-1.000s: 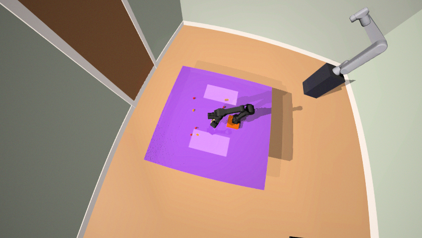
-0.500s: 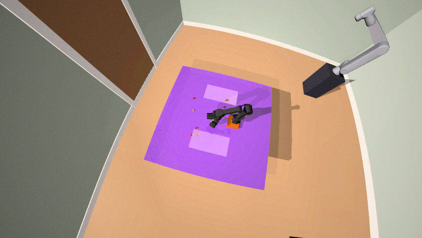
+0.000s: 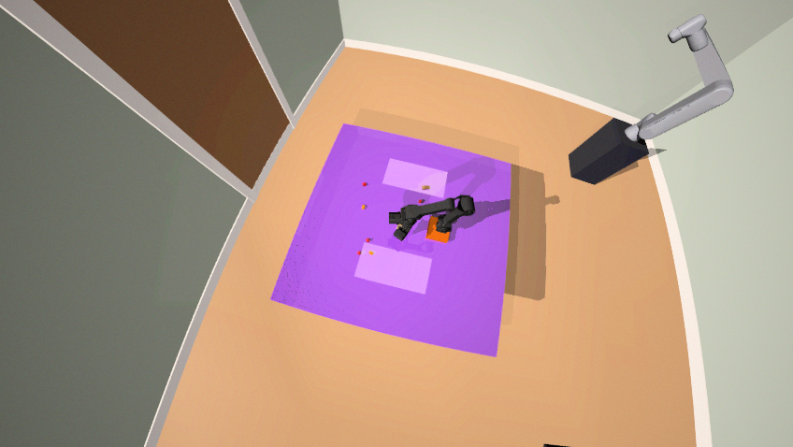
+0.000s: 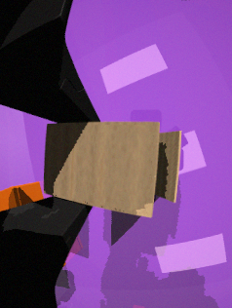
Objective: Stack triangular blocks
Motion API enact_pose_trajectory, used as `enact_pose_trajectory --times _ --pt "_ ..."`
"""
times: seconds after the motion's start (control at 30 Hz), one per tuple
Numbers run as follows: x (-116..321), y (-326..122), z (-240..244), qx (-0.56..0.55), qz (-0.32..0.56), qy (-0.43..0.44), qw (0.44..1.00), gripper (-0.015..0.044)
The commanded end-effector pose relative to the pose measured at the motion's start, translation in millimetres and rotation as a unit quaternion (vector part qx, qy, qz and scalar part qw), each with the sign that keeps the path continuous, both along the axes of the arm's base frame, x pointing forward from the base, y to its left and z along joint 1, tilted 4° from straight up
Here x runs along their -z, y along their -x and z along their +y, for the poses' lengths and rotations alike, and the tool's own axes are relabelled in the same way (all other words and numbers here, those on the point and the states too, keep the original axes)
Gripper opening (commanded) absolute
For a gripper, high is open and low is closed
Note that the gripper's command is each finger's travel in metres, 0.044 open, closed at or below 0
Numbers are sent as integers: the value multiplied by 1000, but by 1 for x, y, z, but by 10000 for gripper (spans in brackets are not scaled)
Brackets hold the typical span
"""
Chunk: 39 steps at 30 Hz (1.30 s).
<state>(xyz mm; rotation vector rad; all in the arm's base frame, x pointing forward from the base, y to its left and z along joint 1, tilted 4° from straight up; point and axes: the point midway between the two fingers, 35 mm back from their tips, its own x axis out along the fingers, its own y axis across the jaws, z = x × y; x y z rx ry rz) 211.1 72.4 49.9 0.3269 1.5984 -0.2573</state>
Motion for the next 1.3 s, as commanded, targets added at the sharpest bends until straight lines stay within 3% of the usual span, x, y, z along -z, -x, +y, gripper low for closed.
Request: enact_pose_trajectory --times 0.0,1.27 --pt "0 0 0 -2 -1 -2 1000 0" --pt "17 -6 -1 -4 -2 -4 1000 0"
